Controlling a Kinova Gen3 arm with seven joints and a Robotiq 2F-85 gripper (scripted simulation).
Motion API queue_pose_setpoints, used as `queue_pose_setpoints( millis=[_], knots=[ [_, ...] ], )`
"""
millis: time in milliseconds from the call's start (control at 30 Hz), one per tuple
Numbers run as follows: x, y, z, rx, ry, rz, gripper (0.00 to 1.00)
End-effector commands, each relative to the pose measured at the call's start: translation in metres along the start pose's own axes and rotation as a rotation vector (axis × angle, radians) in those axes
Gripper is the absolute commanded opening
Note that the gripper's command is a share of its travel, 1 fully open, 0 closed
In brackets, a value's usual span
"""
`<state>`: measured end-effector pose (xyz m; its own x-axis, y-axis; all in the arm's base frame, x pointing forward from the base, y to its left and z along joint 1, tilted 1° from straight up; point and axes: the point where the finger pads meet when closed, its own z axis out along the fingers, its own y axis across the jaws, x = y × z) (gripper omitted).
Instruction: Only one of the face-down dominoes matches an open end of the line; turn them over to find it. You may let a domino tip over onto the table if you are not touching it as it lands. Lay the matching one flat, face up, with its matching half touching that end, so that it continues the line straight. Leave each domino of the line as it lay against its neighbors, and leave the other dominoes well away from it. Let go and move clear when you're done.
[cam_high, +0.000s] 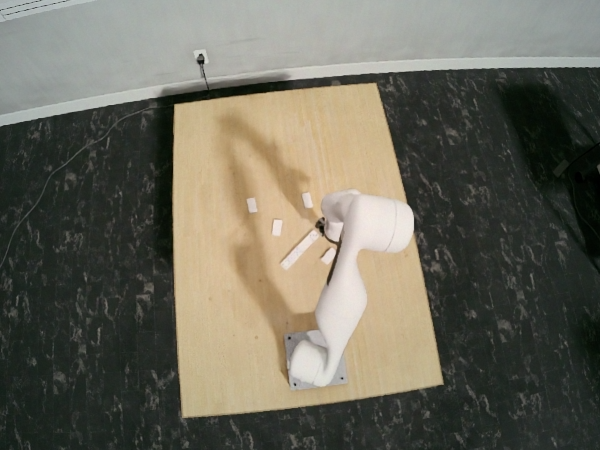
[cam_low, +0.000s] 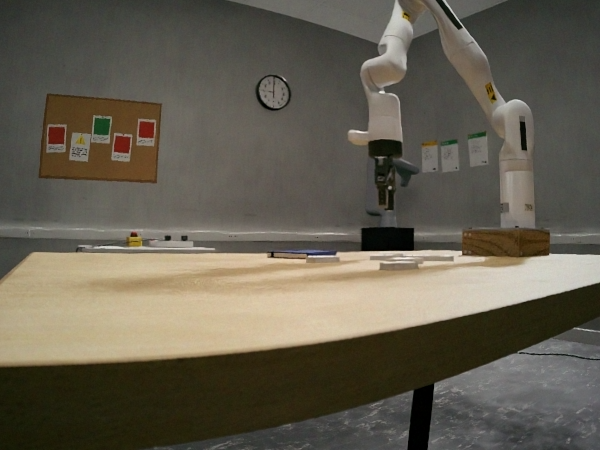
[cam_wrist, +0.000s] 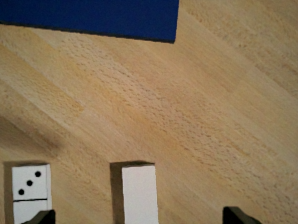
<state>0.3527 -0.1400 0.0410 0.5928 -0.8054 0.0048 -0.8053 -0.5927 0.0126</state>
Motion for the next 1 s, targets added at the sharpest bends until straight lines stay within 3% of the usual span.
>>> queue_pose_setpoints(
  millis=[0,233,267,967],
  knots=[
    [0.0010,-0.0005,0.0001,0.004,0.000,-0.034,1.00],
    [0.0013,-0.0009,0.0005,0.005,0.000,-0.055,1.00],
    [0.0013,-0.0009,0.0005,0.005,0.000,-0.055,0.49],
    [0.0013,-0.0009,0.0005,0.005,0.000,-0.055,0.49]
  ],
)
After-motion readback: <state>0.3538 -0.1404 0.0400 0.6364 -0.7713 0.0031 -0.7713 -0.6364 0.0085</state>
